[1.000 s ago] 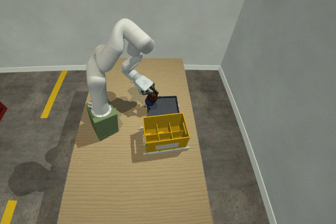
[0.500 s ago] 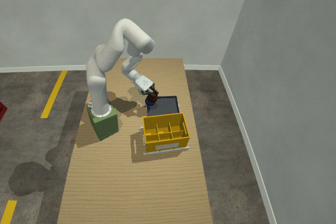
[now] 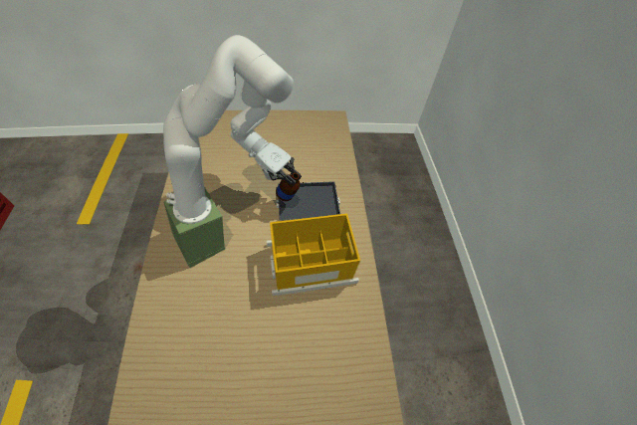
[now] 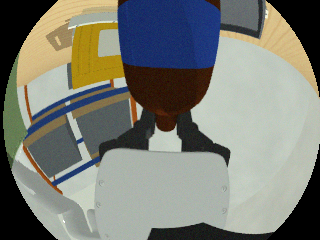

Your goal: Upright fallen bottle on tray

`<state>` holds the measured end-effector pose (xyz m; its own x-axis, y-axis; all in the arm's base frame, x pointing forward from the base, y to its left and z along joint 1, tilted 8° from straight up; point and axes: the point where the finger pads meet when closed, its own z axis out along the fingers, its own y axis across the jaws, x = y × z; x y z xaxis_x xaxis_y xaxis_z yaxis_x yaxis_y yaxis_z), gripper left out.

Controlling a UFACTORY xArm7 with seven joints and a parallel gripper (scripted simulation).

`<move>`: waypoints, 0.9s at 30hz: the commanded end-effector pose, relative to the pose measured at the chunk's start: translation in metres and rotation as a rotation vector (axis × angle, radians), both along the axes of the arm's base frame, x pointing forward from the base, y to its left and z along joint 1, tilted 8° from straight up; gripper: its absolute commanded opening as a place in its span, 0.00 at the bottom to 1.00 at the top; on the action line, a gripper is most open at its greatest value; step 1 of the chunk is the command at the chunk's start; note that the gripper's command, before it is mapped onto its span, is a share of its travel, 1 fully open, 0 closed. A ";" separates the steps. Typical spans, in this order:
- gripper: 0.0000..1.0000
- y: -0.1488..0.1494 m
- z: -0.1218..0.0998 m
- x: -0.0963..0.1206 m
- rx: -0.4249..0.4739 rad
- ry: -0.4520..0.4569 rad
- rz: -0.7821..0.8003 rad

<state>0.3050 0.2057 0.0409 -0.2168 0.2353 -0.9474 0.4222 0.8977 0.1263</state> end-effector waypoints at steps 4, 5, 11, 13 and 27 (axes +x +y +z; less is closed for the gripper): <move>0.00 0.001 0.001 0.004 0.001 -0.002 0.000; 0.00 0.002 0.001 0.004 0.001 -0.002 0.000; 0.00 0.003 0.002 0.010 0.001 -0.002 0.000; 0.00 0.004 0.002 0.013 0.001 -0.002 0.000; 0.00 0.007 0.004 0.026 0.001 -0.002 0.000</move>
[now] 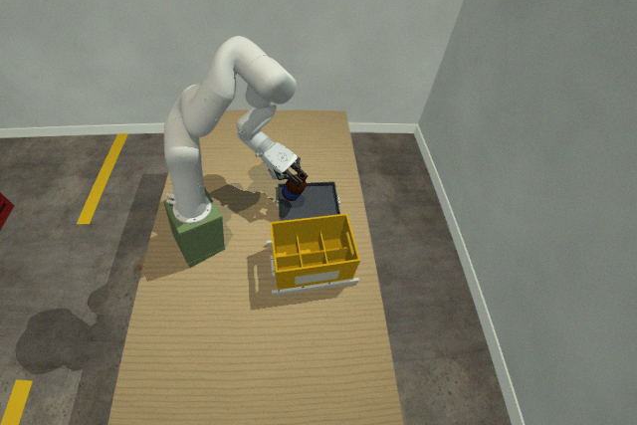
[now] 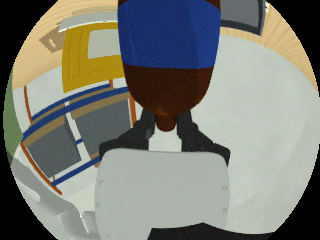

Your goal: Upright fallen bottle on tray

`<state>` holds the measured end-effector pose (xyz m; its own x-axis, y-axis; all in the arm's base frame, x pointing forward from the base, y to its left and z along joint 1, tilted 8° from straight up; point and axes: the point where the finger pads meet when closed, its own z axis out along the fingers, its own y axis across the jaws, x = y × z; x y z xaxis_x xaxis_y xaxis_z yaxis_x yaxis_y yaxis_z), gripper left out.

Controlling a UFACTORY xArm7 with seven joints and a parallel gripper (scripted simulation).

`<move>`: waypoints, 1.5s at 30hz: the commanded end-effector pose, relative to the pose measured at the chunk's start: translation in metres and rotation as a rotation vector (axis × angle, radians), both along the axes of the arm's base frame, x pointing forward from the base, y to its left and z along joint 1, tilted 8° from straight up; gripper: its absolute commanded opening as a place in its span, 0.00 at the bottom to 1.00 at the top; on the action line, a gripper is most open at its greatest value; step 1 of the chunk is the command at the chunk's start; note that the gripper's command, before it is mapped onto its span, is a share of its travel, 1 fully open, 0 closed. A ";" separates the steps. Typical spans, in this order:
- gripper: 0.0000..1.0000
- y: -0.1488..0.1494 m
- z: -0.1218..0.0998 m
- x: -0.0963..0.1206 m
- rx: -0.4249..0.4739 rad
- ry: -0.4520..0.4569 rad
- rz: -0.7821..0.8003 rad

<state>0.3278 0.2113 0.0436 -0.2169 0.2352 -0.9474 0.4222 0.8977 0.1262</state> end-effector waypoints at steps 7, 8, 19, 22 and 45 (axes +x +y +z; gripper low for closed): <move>0.00 0.002 0.002 0.007 0.002 -0.002 0.000; 0.00 0.003 0.002 0.008 0.002 -0.002 0.000; 0.00 0.003 0.002 0.011 0.002 -0.002 0.000; 0.00 0.003 0.002 0.011 0.002 -0.002 0.000; 0.00 0.003 0.001 0.011 0.002 -0.002 0.000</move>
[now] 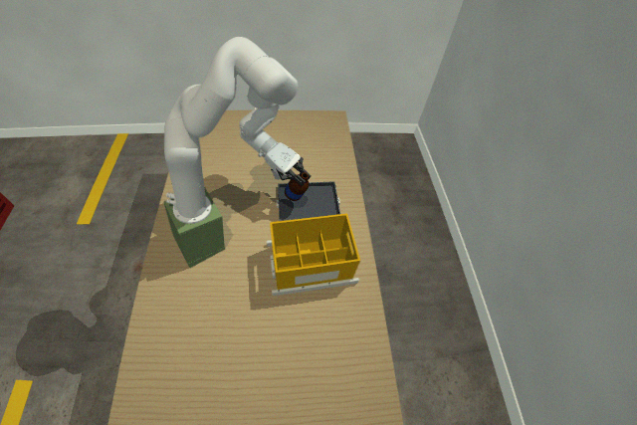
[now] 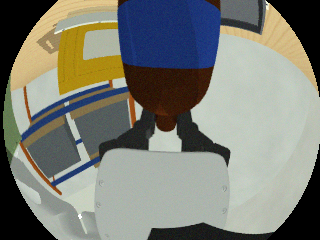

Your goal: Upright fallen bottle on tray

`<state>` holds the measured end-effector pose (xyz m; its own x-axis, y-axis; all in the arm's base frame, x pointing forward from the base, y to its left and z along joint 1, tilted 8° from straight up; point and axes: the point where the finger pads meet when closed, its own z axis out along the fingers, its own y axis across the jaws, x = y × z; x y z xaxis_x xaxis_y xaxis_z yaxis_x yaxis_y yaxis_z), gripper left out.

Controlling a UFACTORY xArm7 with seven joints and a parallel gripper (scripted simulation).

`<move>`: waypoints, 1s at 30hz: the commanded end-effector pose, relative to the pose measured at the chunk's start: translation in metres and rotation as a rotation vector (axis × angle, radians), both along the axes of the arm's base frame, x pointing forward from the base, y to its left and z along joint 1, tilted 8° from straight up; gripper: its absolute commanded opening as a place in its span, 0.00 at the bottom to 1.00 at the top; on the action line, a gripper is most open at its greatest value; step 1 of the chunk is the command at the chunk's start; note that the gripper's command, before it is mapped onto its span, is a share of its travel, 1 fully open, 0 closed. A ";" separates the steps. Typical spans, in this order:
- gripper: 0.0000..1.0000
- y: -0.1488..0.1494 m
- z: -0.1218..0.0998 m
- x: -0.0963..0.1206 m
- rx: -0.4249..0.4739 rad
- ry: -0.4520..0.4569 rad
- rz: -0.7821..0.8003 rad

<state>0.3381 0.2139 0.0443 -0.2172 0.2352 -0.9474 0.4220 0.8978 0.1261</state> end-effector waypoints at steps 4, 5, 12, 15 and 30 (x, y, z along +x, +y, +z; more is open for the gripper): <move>0.00 0.001 -0.001 0.001 0.002 -0.002 0.000; 0.00 0.001 -0.001 0.001 0.002 -0.002 0.000; 0.00 0.001 -0.004 0.001 0.002 -0.002 0.000; 0.00 0.001 -0.006 0.001 0.002 -0.002 0.000; 0.00 0.002 -0.018 0.002 0.002 -0.002 0.000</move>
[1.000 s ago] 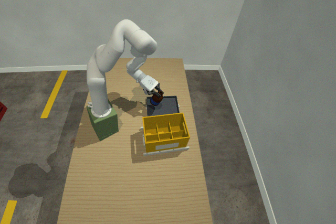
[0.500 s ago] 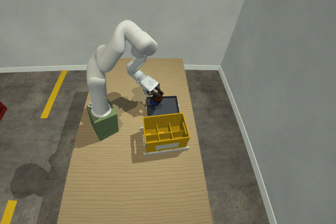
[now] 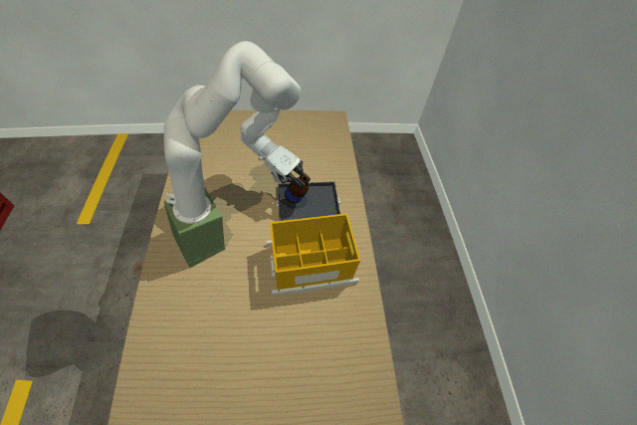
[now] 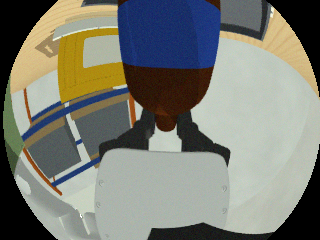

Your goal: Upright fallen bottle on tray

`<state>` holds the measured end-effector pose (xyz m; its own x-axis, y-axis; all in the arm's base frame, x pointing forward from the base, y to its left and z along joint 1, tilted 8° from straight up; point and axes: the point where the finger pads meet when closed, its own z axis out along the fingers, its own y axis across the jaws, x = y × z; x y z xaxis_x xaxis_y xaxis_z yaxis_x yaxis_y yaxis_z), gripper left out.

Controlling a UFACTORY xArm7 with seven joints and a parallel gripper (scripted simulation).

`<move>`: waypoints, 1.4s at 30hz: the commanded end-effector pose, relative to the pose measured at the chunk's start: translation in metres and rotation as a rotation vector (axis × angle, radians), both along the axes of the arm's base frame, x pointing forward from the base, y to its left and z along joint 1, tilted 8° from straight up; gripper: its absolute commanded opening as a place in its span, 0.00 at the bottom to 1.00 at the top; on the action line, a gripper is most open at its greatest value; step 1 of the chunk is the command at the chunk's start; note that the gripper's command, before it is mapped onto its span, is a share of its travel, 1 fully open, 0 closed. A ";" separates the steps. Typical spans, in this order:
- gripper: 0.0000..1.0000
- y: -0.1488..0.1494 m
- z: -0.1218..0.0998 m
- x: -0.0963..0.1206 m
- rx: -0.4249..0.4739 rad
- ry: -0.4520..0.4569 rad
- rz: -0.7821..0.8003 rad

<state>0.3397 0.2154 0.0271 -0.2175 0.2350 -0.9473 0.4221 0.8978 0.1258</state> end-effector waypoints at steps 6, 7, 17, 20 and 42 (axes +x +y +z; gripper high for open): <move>0.00 0.002 -0.007 0.001 0.002 -0.002 0.000; 0.00 0.002 -0.009 0.001 0.002 -0.002 0.000; 0.00 0.003 -0.018 0.002 0.002 -0.002 0.000; 0.00 0.003 -0.022 0.003 0.002 -0.002 0.000; 0.00 0.005 -0.040 0.005 0.002 -0.002 0.000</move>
